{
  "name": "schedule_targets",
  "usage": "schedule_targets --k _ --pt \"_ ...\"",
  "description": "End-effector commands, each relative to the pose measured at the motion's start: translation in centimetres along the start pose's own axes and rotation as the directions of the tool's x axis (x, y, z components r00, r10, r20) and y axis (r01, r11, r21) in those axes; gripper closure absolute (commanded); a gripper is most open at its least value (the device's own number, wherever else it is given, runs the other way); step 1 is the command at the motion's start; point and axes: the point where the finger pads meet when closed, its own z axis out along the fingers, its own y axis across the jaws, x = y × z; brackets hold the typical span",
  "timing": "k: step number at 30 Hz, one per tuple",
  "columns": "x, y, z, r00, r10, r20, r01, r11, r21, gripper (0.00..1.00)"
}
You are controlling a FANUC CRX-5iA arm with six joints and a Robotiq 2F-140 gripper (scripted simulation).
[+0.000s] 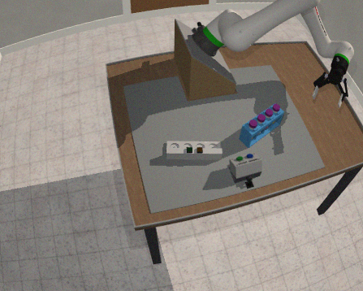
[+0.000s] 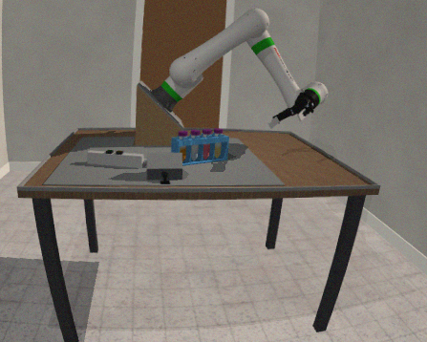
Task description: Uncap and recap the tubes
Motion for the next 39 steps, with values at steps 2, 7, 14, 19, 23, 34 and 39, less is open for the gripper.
schedule_targets --k 2,7,14,19,23,34,39 --pt "-0.01 0.02 -0.01 1.000 0.000 0.000 0.000 1.000 0.000 0.00" --pt "-0.01 0.02 -0.01 1.000 0.000 0.000 0.000 1.000 0.000 0.00" --pt "-0.01 0.02 -0.01 1.000 0.000 0.000 0.000 1.000 0.000 0.00" --pt "-0.01 0.02 -0.01 1.000 0.000 0.000 0.000 1.000 0.000 0.65" --pt "-0.01 0.02 -0.01 1.000 0.000 0.000 0.000 1.000 0.000 0.65" --pt "-0.01 0.02 -0.01 1.000 0.000 0.000 0.000 1.000 0.000 0.65" --pt "-0.01 0.02 -0.01 1.000 0.000 0.000 0.000 1.000 0.000 0.65"
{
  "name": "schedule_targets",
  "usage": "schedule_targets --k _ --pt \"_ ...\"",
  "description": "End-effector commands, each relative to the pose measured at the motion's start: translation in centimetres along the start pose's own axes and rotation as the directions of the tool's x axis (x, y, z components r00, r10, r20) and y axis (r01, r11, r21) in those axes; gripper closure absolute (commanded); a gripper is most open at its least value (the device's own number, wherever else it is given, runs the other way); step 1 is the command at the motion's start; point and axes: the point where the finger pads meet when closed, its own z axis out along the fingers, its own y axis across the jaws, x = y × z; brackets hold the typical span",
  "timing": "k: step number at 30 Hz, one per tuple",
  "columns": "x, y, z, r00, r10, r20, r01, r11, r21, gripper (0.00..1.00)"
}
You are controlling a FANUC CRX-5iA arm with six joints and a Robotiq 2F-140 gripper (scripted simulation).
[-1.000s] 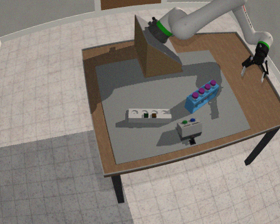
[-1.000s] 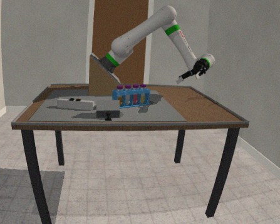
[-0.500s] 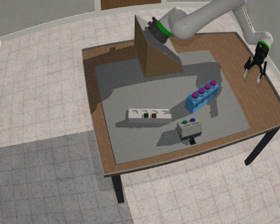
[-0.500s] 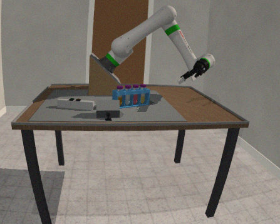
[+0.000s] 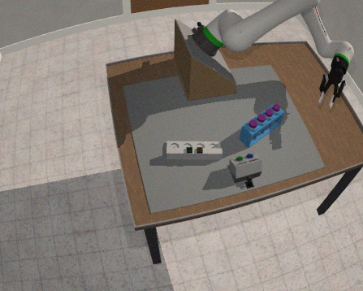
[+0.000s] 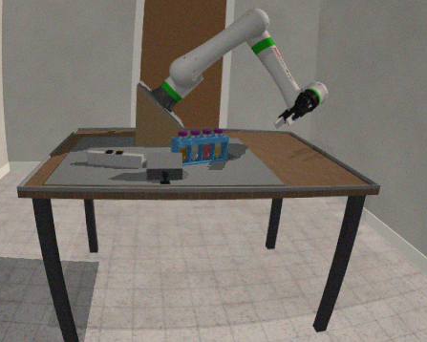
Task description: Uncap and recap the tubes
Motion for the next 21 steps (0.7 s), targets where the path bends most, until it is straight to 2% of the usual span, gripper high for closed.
schedule_targets --k 1,12,13,17,21 --pt "0.0 0.0 0.0 1.000 0.000 0.000 0.000 1.000 0.000 0.65" --pt "0.0 0.0 0.0 1.000 0.000 0.000 0.000 1.000 0.000 0.65" --pt "-0.4 -0.4 0.6 1.000 0.014 0.004 -0.014 1.000 0.009 0.65" --pt "-1.3 -0.8 2.3 0.994 0.093 0.053 -0.098 0.990 0.099 0.65" --pt "-2.2 -1.3 4.0 0.994 0.093 0.053 -0.098 0.990 0.099 0.65"
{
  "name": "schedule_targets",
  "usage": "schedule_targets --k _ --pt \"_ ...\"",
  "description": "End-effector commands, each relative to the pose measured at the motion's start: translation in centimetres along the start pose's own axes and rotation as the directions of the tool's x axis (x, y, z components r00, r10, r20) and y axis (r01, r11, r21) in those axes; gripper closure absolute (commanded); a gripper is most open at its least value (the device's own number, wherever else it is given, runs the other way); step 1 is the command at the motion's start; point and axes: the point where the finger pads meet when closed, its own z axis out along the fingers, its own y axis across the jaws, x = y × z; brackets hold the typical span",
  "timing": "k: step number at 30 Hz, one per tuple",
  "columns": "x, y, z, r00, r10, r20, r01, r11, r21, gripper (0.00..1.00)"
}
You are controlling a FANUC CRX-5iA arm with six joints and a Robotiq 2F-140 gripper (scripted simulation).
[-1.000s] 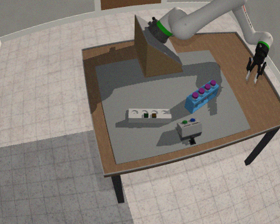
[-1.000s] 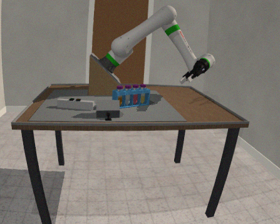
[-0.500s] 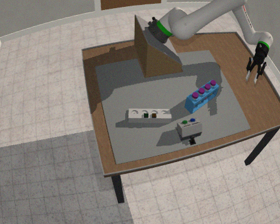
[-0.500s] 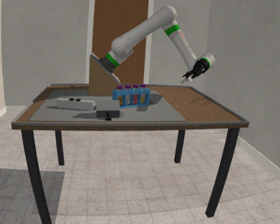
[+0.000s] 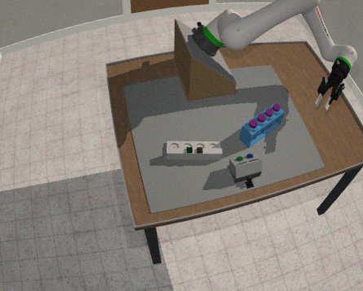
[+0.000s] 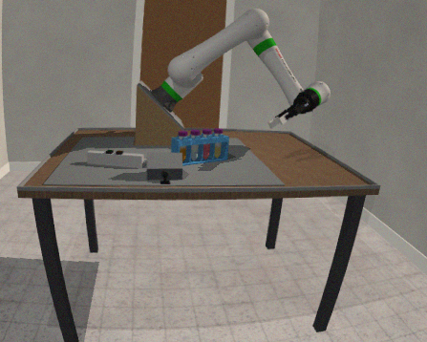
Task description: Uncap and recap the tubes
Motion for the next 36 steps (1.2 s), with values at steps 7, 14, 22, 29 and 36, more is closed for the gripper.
schedule_targets --k 7,14,22,29,36 --pt "-1.8 -0.8 3.5 0.995 0.083 0.056 -0.087 0.992 0.092 0.65" --pt "-3.2 -1.4 5.9 0.994 0.093 0.062 -0.099 0.990 0.102 0.65" --pt "-5.3 -2.6 9.1 0.974 0.189 0.123 -0.210 0.959 0.190 0.65" --pt "-6.6 -3.4 11.1 0.946 0.269 0.182 -0.310 0.916 0.256 0.65" --pt "-8.3 -4.5 13.3 0.931 0.300 0.207 -0.351 0.894 0.280 0.65"
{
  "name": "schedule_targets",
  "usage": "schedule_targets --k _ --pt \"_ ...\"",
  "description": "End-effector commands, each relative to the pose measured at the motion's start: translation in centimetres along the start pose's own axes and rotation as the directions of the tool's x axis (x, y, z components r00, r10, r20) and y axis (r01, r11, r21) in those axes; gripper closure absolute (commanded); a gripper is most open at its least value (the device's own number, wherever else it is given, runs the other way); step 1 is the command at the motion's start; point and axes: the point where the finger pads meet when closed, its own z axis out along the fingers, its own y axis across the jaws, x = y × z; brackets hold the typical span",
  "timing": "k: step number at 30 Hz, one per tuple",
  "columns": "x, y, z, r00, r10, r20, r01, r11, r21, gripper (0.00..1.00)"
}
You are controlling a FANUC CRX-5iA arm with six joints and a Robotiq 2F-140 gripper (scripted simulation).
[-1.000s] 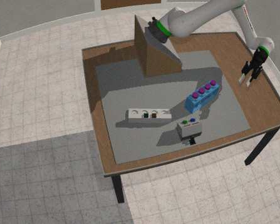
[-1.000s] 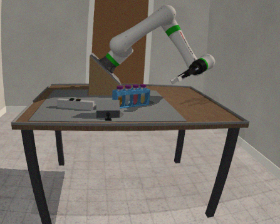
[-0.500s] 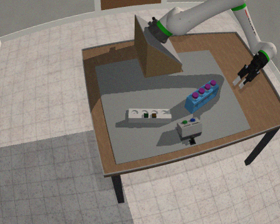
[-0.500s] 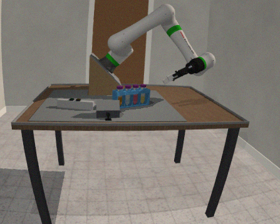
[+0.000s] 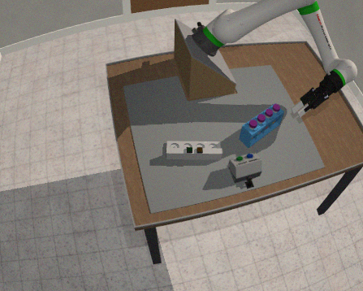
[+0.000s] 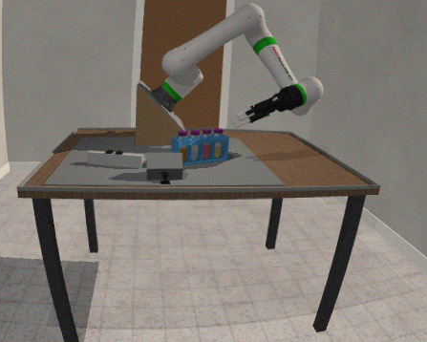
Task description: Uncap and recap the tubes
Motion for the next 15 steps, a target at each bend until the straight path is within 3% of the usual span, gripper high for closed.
schedule_targets --k 1,4,6,9,13,15 --pt "-0.7 0.0 1.2 0.999 0.048 0.020 -0.049 0.998 0.040 0.65" --pt "-1.5 0.0 2.5 0.993 0.112 0.049 -0.116 0.989 0.093 0.65" --pt "-1.5 0.0 2.5 0.993 0.112 0.049 -0.116 0.989 0.093 0.65" --pt "-2.2 0.0 3.8 0.993 0.112 0.049 -0.116 0.989 0.093 0.65" --pt "-3.3 -0.2 5.5 0.974 0.205 0.096 -0.219 0.962 0.165 0.65" --pt "-3.8 -0.2 6.4 0.969 0.222 0.105 -0.238 0.955 0.178 0.65"
